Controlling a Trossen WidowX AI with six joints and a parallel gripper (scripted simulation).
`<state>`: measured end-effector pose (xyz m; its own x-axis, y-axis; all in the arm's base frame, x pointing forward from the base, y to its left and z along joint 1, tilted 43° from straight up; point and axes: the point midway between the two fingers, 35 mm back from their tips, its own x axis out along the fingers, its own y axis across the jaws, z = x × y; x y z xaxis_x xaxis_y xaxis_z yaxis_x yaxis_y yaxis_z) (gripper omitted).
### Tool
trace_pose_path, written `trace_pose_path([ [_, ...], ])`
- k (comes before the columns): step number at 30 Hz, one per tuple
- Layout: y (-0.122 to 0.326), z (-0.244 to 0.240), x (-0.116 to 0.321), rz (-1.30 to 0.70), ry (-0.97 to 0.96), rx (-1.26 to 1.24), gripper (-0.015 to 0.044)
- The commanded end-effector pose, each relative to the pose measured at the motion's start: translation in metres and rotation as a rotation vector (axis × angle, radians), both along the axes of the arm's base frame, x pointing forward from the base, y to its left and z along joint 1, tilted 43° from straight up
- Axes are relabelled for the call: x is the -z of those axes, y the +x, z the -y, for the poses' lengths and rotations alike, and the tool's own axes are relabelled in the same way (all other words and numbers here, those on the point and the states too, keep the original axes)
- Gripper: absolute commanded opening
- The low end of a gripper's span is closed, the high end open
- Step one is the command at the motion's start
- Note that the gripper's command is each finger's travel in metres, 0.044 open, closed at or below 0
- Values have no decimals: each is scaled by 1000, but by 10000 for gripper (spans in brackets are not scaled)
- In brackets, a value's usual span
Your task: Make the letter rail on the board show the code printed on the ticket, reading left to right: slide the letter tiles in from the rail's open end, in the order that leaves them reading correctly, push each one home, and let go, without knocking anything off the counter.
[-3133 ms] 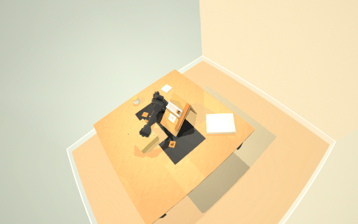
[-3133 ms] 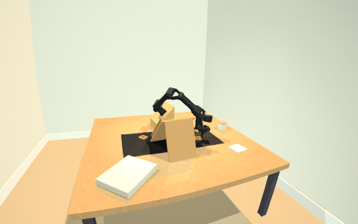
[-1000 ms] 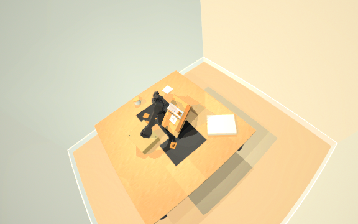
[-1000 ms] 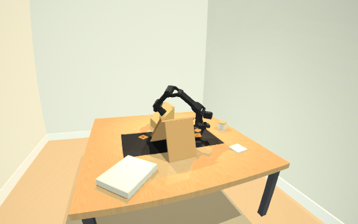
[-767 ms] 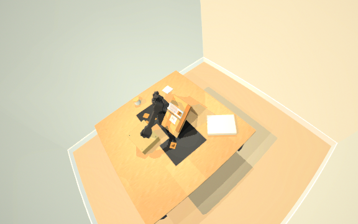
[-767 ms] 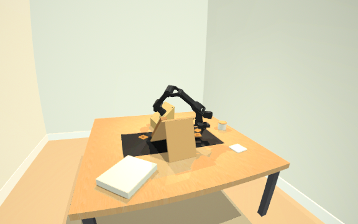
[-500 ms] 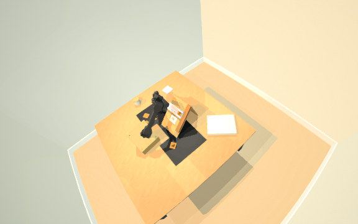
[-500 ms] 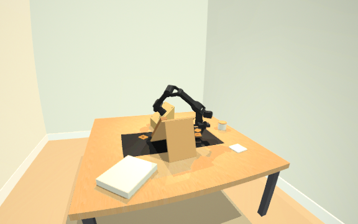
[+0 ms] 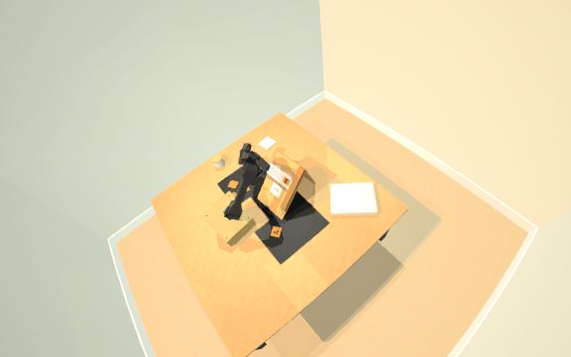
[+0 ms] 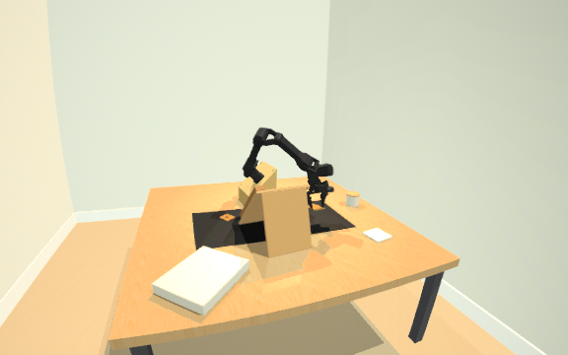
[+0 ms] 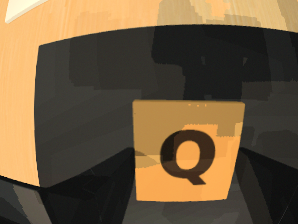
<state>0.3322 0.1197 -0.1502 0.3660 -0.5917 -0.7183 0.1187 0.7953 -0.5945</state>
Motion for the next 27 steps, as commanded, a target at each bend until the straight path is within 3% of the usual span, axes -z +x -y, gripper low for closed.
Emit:
trace_pose_path([
  [1, 6, -8, -20, 62, -12, -104, 0],
  [16, 10, -32, -88, 260, -111, -389, 0],
  [27, 9, -33, -90, 269, -117, -399, 0],
])
